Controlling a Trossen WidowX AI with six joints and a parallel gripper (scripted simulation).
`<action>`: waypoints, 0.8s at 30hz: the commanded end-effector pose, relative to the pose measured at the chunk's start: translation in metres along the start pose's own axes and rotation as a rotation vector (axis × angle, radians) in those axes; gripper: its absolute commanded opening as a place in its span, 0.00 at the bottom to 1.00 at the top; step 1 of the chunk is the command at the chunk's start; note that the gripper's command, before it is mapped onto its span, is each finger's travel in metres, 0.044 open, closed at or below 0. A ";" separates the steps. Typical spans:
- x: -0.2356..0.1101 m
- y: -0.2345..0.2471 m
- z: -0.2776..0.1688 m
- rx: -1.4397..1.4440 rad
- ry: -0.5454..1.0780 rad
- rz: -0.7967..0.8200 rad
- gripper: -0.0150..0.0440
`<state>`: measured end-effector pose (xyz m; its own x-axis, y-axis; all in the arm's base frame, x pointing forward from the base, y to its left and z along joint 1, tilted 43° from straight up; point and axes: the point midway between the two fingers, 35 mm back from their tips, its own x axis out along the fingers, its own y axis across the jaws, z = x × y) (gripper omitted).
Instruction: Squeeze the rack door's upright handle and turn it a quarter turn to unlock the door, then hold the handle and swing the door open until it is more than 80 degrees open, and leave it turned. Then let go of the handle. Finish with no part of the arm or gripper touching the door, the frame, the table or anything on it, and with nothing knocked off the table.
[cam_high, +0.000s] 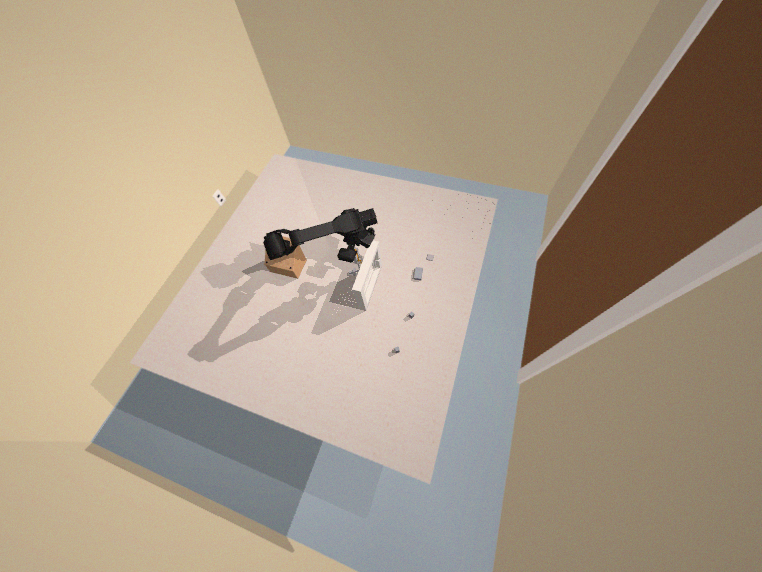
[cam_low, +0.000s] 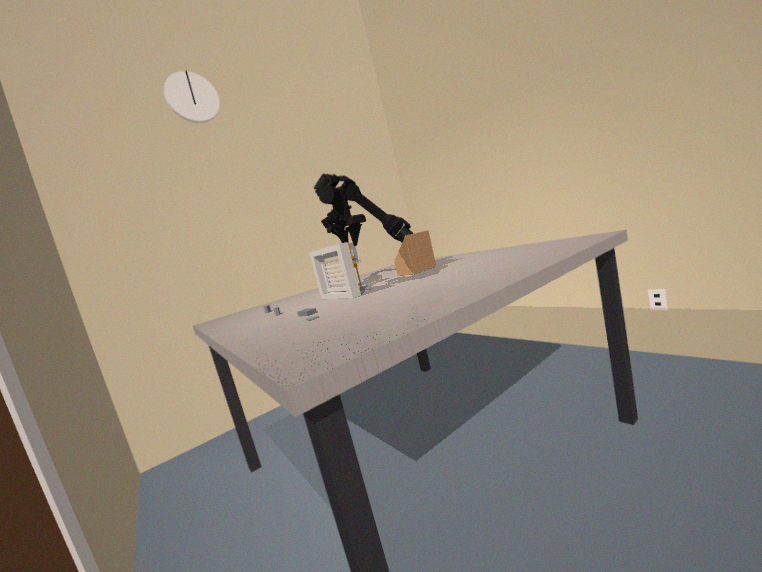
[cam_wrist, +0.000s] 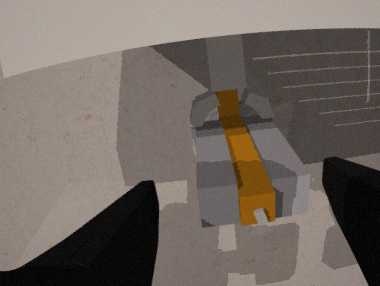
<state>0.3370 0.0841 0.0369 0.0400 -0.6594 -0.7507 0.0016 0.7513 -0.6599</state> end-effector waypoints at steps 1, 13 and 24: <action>0.009 -0.002 0.000 -0.004 0.000 -0.006 0.73; 0.028 -0.003 -0.001 -0.004 0.000 -0.008 0.73; 0.036 -0.003 -0.002 -0.004 0.000 -0.009 0.51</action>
<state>0.3365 0.0602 0.0130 0.0388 -0.6630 -0.7476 0.0028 0.7483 -0.6634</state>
